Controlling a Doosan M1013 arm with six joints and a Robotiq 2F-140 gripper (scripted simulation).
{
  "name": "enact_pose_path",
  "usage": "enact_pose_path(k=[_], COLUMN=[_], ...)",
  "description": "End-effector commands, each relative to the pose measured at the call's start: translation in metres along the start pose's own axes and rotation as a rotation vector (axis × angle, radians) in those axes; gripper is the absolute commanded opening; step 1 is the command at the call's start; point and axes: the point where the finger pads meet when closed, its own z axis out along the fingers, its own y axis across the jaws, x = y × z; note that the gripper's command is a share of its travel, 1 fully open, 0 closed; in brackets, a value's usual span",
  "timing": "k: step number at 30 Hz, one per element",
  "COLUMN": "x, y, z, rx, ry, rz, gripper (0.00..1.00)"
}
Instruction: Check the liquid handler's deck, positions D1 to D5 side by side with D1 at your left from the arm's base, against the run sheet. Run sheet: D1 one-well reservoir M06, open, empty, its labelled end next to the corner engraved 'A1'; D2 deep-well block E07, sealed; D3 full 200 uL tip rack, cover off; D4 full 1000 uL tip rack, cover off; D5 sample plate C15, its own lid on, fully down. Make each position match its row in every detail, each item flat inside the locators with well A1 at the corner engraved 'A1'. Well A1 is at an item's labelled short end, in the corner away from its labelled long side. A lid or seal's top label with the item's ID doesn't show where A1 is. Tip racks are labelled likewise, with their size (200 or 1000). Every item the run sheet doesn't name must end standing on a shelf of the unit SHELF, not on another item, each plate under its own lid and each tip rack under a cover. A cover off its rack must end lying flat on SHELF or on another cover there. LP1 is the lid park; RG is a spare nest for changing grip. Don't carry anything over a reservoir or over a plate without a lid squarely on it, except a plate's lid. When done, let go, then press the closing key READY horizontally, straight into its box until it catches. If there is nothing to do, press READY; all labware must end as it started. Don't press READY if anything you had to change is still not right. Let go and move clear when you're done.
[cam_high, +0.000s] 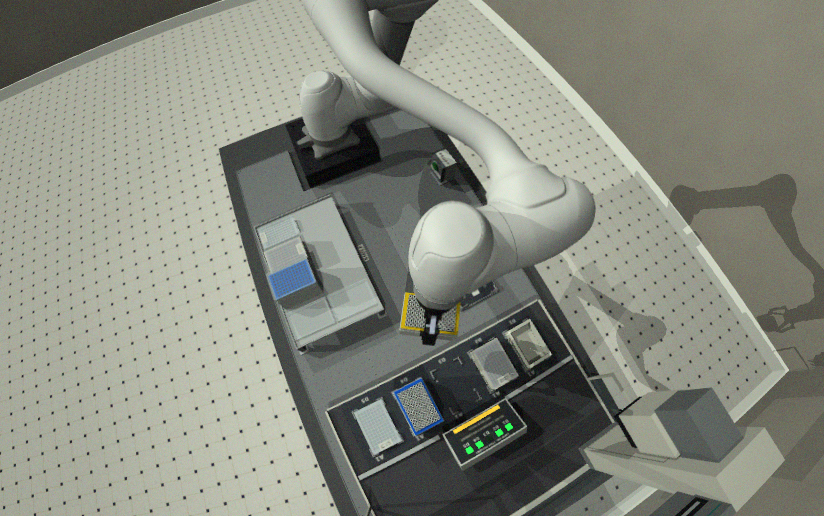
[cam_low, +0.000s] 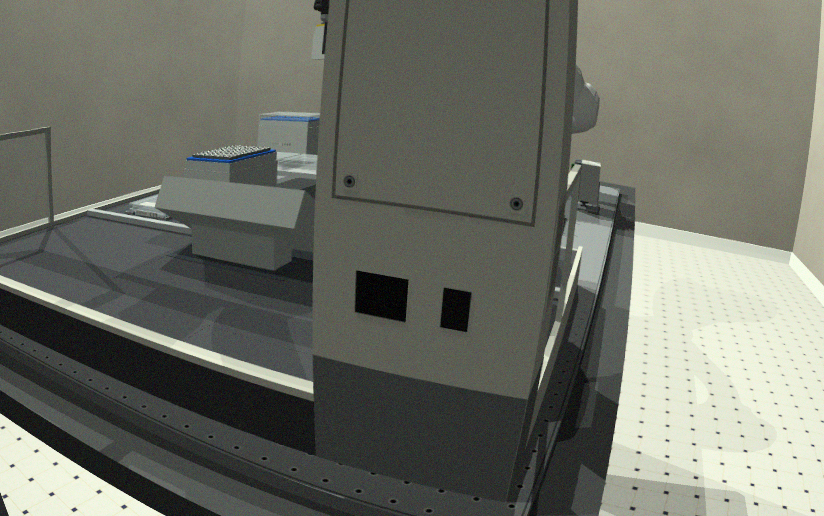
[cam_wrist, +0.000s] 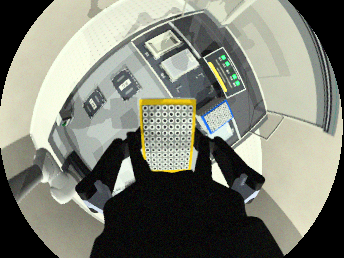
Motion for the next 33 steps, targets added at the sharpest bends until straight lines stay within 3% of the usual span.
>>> enact_pose_path(k=[1, 33], x=[0.0002, 0.0002], y=[0.0001, 0.0001], z=[-0.0013, -0.0013], rx=[-0.002, -0.001], ry=[0.001, 0.001], rz=[0.057, 0.617], gripper=[0.10, 0.10])
